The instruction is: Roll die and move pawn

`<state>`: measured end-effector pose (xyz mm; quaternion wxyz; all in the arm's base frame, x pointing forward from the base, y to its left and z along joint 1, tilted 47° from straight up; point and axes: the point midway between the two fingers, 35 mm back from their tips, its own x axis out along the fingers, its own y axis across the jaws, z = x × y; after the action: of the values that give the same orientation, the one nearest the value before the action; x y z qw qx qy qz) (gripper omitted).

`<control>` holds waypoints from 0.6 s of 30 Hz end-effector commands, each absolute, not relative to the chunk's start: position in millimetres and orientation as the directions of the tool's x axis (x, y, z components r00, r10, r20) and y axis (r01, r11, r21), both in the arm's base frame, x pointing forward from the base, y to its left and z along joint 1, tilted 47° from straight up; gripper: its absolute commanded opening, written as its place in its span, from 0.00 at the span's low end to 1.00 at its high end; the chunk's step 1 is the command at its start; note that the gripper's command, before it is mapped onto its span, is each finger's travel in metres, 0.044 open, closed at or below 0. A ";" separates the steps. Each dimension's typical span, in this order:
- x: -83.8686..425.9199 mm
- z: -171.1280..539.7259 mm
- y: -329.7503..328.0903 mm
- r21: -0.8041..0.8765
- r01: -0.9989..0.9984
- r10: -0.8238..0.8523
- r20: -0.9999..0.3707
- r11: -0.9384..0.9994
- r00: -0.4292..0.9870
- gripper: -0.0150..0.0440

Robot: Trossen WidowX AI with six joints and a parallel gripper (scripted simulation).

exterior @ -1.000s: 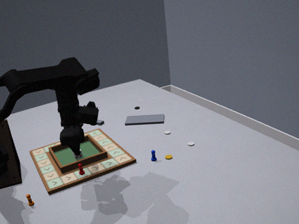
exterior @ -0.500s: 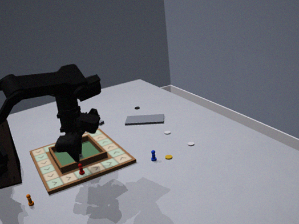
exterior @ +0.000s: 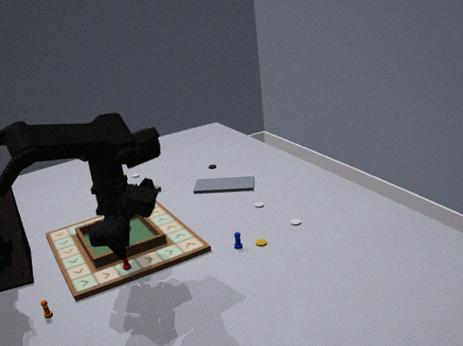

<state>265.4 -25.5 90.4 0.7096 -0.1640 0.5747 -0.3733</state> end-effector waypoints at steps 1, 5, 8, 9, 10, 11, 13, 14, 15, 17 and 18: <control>264.0 85.6 -31.8 -0.667 0.336 -0.722 -0.689 0.664 0.059 0.59; 264.2 81.3 -36.5 -0.668 0.336 -0.723 -0.689 0.664 0.059 0.59; 264.2 78.2 -40.0 -0.668 0.336 -0.723 -0.688 0.664 0.059 0.59; 264.2 77.2 -41.2 -0.668 0.337 -0.723 -0.688 0.663 0.059 0.59; 264.2 76.2 -42.4 -0.668 0.337 -0.723 -0.688 0.663 0.059 0.59; 264.1 75.4 -43.3 -0.669 0.337 -0.724 -0.688 0.663 0.059 0.59; 264.1 74.7 -44.1 -0.669 0.337 -0.724 -0.688 0.663 0.059 0.59; 264.1 74.7 -44.1 -0.669 0.337 -0.724 -0.688 0.663 0.059 0.55; 264.1 74.7 -44.1 -0.669 0.337 -0.724 -0.688 0.663 0.059 0.50; 264.1 74.7 -44.1 -0.669 0.337 -0.724 -0.688 0.663 0.059 0.42; 264.1 74.7 -44.1 -0.669 0.337 -0.724 -0.688 0.663 0.059 0.37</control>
<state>265.4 -42.6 75.4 0.7090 -0.1646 0.5744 -0.3745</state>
